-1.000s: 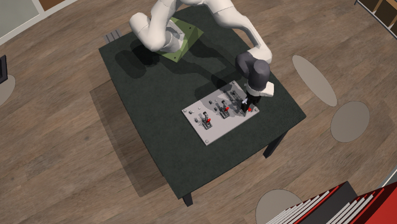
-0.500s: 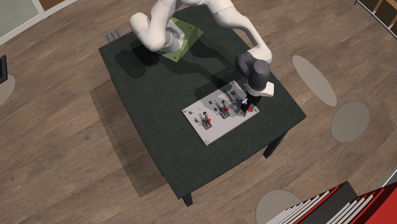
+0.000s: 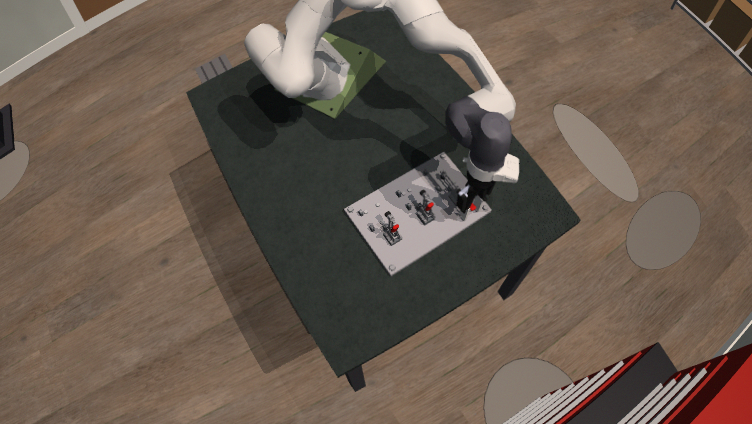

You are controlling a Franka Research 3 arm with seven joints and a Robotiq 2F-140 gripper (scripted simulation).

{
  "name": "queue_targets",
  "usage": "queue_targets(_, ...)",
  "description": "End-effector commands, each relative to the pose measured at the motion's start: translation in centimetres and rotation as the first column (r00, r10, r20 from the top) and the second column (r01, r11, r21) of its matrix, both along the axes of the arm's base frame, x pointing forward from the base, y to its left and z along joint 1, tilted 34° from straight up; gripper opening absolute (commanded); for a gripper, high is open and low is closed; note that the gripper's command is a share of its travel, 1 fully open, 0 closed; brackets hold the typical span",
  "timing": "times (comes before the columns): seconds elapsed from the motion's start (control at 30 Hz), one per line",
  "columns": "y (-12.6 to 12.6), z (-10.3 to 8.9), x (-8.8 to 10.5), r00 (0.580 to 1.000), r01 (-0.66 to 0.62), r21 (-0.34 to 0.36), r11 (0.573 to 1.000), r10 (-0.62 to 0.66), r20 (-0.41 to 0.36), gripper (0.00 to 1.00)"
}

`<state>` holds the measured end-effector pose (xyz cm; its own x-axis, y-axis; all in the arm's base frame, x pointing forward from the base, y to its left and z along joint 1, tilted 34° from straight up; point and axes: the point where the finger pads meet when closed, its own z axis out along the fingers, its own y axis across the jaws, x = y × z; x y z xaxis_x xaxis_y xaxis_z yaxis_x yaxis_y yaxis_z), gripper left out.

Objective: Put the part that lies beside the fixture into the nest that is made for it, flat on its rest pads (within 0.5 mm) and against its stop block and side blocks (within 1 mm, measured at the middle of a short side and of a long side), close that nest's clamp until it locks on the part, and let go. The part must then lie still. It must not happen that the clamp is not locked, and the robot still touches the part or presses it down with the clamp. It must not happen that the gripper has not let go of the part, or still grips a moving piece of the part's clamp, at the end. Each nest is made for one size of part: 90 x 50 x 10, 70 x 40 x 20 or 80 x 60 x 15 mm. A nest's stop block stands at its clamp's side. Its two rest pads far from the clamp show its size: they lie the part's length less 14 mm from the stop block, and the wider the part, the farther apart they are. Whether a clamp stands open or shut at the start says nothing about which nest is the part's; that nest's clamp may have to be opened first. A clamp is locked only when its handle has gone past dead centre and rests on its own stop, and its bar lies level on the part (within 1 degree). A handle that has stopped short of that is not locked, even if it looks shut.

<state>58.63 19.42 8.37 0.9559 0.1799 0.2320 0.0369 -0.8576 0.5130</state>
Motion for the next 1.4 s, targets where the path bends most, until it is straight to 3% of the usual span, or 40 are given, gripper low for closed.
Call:
queue_targets(0.0,0.5,0.7,-0.3,1.0,0.0,0.001,1.0,0.0,0.0,0.28)
queue_targets(0.5,2.6,4.4,-1.6,1.0,0.0,0.001,1.0,0.0,0.0,0.28)
queue_targets(1.13,2.8,4.7,-1.7,1.0,0.0,0.001,1.0,0.0,0.0,0.28)
queue_targets(1.17,2.8,4.7,-1.7,1.0,0.0,0.001,1.0,0.0,0.0,0.0)
queue_targets(1.37,2.8,4.7,-1.7,1.0,0.0,0.001,1.0,0.0,0.0,0.0)
